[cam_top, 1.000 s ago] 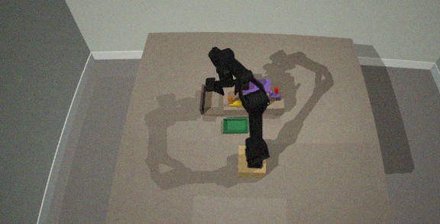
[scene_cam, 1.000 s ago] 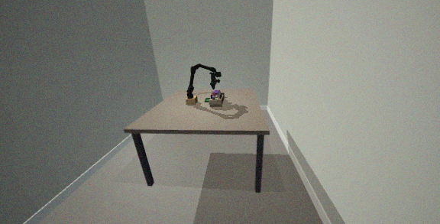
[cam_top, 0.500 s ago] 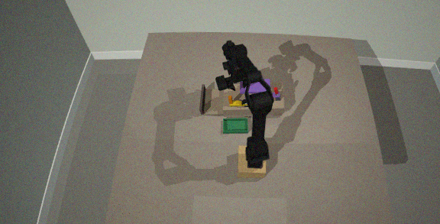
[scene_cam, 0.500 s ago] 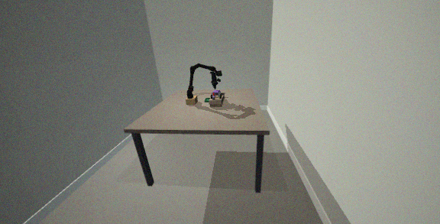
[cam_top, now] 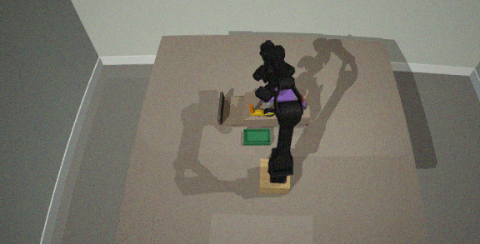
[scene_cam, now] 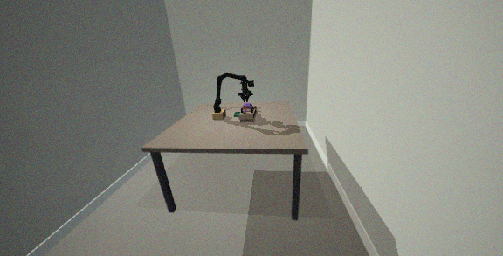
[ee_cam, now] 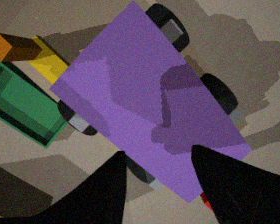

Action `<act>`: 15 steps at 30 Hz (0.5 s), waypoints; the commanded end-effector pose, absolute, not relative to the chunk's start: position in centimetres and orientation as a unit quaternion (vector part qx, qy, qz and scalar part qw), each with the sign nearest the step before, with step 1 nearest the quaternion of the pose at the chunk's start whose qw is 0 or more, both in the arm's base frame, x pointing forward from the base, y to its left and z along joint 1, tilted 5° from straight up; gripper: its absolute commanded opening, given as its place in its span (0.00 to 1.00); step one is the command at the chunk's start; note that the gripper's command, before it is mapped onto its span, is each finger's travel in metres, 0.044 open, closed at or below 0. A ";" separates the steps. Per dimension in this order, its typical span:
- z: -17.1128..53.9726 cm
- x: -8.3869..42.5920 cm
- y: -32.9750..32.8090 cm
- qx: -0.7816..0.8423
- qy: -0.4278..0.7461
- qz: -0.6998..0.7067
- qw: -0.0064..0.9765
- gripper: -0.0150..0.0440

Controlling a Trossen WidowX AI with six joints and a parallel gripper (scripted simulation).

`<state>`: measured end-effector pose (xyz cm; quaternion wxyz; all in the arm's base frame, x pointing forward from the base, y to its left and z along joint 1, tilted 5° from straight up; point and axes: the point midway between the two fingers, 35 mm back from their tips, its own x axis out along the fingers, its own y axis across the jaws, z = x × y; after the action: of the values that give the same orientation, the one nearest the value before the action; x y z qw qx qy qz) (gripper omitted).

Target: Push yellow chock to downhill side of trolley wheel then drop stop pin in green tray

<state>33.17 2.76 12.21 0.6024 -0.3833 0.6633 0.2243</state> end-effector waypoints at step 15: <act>14.4 33.0 -5.2 -0.578 0.584 0.406 0.400 0.58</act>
<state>33.07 -3.98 13.84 0.4340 -0.5529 0.6001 0.3818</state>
